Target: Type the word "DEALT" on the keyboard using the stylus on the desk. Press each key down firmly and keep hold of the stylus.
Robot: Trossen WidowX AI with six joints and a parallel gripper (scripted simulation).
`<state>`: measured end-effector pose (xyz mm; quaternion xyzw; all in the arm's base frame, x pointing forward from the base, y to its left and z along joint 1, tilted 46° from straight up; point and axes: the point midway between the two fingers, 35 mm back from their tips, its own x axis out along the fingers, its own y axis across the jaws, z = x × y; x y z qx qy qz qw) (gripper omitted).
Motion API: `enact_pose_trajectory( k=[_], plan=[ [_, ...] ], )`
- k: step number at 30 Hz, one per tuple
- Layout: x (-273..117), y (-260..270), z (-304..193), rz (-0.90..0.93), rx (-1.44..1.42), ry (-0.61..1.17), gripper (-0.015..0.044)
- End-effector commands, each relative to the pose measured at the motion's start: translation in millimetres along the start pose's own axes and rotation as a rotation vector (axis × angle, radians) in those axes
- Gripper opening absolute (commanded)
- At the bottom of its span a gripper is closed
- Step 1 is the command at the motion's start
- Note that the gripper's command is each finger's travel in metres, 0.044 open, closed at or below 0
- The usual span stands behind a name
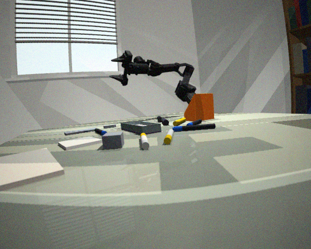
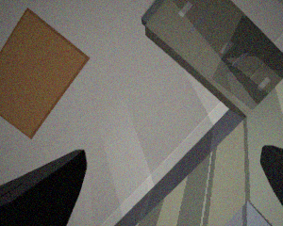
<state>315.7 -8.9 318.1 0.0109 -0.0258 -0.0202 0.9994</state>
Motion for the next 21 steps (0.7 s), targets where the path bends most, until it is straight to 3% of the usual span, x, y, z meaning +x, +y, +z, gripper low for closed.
enact_pose_trajectory(
  k=[1,8,16,21],
  plan=[
    [2,0,-2,-0.001,0.003,0.01,0.0414],
    [49,19,-88,-0.05,0.075,0.403,0.023],
    [64,52,-178,-0.096,0.077,0.767,0.002],
    [62,62,-241,-0.211,-0.015,1.009,0.0]
  ],
)
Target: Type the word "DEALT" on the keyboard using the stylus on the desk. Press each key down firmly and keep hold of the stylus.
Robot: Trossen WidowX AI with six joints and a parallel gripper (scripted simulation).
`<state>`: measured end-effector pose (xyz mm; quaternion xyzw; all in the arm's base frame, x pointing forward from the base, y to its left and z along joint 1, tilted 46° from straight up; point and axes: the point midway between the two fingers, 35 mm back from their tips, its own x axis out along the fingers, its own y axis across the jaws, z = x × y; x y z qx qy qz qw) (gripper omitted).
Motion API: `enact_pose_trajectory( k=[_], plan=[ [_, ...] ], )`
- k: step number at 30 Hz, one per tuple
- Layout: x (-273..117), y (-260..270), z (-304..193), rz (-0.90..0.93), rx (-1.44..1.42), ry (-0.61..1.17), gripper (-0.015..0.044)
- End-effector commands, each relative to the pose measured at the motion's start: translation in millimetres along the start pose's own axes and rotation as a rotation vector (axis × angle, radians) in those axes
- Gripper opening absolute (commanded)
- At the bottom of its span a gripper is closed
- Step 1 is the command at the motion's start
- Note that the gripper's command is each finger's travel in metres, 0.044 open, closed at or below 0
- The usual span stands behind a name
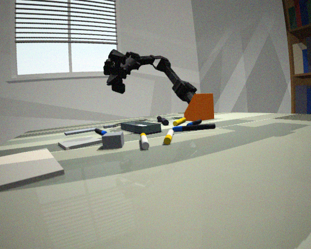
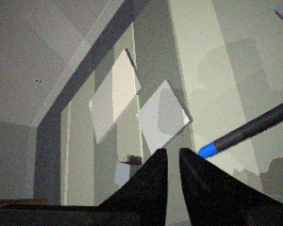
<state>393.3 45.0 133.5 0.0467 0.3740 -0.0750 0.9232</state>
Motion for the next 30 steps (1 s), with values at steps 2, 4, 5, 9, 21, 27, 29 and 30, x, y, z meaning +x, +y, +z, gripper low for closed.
enact_pose_trajectory(
  k=[2,4,5,9,21,27,29,30],
  plan=[
    [48,11,-58,-0.176,-0.071,0.269,0.0],
    [61,12,-78,-0.245,-0.109,0.347,0.0],
    [67,13,-88,-0.281,-0.131,0.384,0.0],
    [85,13,-127,-0.428,-0.235,0.515,0.0],
    [107,8,-194,-0.707,-0.493,0.683,0.0],
    [107,8,-194,-0.707,-0.493,0.683,0.0],
    [107,8,-194,-0.707,-0.493,0.683,0.0],
    [107,8,-194,-0.707,-0.493,0.683,0.0]
  ],
)
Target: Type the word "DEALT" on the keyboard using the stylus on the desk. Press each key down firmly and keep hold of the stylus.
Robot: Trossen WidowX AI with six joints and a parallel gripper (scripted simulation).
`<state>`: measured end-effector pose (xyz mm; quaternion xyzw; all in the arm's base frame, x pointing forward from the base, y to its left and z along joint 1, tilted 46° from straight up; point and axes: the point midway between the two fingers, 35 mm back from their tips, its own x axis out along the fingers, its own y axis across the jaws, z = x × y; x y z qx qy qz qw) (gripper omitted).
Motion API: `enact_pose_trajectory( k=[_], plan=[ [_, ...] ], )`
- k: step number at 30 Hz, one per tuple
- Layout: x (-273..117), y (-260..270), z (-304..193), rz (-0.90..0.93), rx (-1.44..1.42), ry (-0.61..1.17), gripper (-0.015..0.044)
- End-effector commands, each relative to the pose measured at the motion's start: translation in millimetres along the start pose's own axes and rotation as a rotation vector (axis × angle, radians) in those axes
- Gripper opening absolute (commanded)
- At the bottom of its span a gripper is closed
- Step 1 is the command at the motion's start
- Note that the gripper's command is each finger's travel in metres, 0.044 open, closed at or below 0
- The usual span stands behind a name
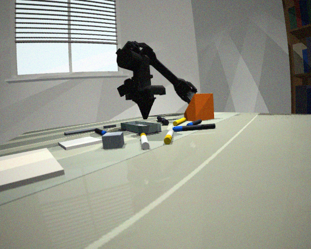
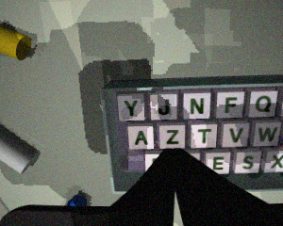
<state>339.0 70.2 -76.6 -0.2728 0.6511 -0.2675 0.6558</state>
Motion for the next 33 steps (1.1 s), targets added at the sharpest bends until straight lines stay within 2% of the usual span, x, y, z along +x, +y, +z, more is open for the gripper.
enact_pose_trajectory(
  k=[1,6,20,26,33],
  plan=[
    [3,-1,-1,-0.013,-0.004,0.006,0.0],
    [2,-63,-1,-0.017,-0.005,0.007,0.0],
    [2,-66,-1,-0.017,-0.005,0.007,0.0],
    [2,-130,-1,-0.021,-0.006,0.007,0.0],
    [2,-133,-1,-0.021,-0.006,0.007,0.0]
  ],
)
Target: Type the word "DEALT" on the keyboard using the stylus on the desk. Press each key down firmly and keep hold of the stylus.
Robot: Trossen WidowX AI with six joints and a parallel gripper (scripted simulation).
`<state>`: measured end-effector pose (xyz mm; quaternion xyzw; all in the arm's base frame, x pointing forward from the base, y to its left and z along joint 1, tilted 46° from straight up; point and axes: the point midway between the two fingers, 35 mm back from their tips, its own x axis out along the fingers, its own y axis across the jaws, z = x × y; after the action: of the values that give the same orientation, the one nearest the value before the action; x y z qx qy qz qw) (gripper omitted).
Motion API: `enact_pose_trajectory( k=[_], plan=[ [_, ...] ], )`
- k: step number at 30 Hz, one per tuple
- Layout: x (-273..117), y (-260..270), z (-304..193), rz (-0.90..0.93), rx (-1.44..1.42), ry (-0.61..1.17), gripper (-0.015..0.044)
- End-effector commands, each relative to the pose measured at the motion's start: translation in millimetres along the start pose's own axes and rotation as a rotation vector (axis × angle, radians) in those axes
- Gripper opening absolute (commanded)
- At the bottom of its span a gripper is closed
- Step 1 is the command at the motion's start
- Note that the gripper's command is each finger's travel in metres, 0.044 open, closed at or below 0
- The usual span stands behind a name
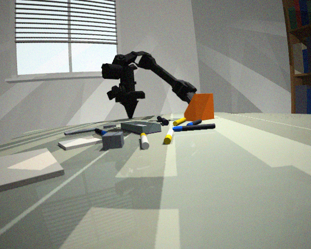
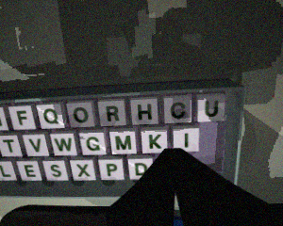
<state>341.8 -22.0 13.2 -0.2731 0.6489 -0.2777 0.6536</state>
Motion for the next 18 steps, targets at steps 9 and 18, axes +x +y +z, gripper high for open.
enact_pose_trajectory(
  k=[9,18],
  plan=[
    [0,2,-10,-0.004,-0.019,0.002,0.0],
    [0,23,-35,-0.003,-0.02,0.003,0.0]
  ],
)
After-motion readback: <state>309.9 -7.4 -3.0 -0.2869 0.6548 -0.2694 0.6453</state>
